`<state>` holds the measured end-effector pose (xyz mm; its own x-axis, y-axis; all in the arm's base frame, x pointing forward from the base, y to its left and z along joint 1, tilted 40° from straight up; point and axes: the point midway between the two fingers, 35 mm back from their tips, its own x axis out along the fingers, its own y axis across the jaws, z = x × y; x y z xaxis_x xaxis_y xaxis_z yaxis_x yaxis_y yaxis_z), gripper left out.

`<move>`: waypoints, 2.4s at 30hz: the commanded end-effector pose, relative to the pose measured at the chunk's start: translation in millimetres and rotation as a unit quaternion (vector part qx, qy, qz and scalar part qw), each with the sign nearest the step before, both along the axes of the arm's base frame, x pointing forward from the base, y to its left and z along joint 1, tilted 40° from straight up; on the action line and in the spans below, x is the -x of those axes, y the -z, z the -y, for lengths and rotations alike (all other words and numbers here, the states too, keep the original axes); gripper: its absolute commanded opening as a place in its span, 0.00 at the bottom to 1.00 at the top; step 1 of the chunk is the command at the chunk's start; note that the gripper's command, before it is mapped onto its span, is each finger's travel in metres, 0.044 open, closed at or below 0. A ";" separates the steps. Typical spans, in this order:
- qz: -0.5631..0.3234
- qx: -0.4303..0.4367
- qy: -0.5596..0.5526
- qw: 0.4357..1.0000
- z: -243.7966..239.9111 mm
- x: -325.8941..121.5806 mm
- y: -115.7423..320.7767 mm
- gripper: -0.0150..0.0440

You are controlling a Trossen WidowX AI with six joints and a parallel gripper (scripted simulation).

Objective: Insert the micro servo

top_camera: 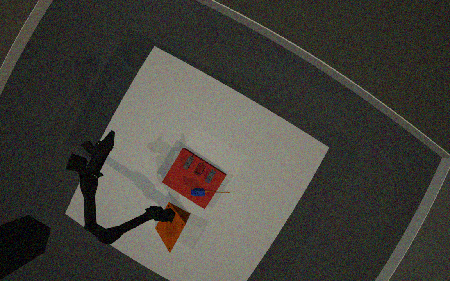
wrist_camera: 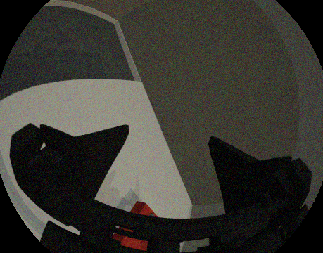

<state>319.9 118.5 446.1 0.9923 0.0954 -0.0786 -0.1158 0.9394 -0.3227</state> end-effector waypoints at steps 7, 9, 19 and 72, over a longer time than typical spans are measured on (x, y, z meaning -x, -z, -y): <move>-0.069 0.014 0.034 0.997 25.5 -29.2 41.6 1.00; -0.086 0.013 0.043 0.995 32.2 -35.8 51.7 1.00; -0.188 0.004 0.084 0.979 71.1 -62.1 110.3 1.00; -0.615 -0.372 0.298 0.628 271.2 28.8 363.1 1.00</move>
<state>301.1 -147.3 90.6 0.1253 0.1521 -0.9804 0.5420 0.8172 0.1960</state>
